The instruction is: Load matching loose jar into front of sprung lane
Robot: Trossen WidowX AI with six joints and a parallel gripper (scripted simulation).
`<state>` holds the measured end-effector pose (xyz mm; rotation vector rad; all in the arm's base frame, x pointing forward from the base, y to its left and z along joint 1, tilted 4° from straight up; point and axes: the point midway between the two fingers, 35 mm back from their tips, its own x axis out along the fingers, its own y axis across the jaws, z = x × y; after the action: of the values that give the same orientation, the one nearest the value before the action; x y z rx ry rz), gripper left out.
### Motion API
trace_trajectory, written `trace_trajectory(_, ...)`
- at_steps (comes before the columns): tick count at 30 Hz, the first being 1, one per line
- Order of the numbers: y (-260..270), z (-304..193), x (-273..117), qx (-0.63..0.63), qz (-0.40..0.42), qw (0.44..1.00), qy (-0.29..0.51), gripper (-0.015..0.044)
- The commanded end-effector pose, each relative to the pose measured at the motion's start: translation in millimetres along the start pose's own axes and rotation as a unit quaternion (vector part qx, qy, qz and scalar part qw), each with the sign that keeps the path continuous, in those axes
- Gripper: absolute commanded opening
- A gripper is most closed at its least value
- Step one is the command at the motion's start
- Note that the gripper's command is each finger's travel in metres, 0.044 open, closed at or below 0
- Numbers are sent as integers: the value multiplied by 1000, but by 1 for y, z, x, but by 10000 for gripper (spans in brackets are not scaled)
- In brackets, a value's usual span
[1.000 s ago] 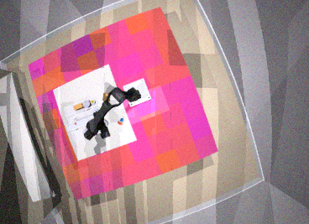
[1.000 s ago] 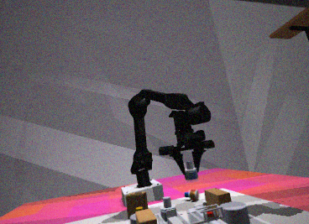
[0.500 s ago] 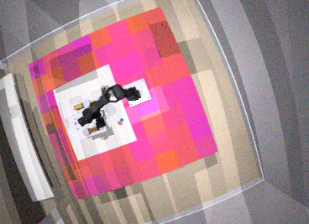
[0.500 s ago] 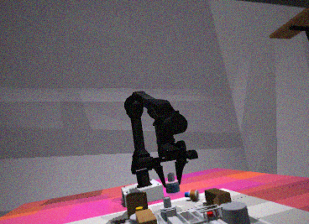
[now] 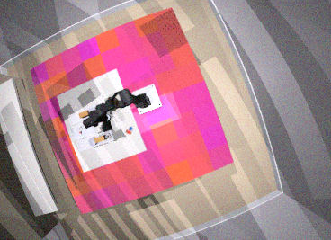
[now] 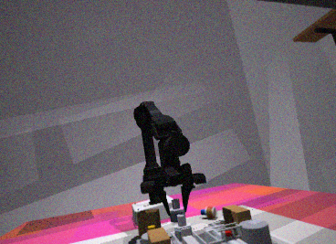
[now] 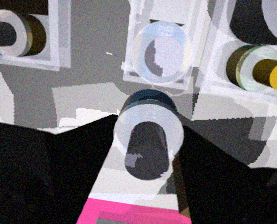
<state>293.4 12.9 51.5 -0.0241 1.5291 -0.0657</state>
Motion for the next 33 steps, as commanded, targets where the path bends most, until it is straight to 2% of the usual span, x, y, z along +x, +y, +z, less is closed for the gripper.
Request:
trace_trajectory(1,-1,-2,10,-3,-2,1000,3,0)
trace_trajectory(33,-1,11,9,-3,-2,1000,3,0)
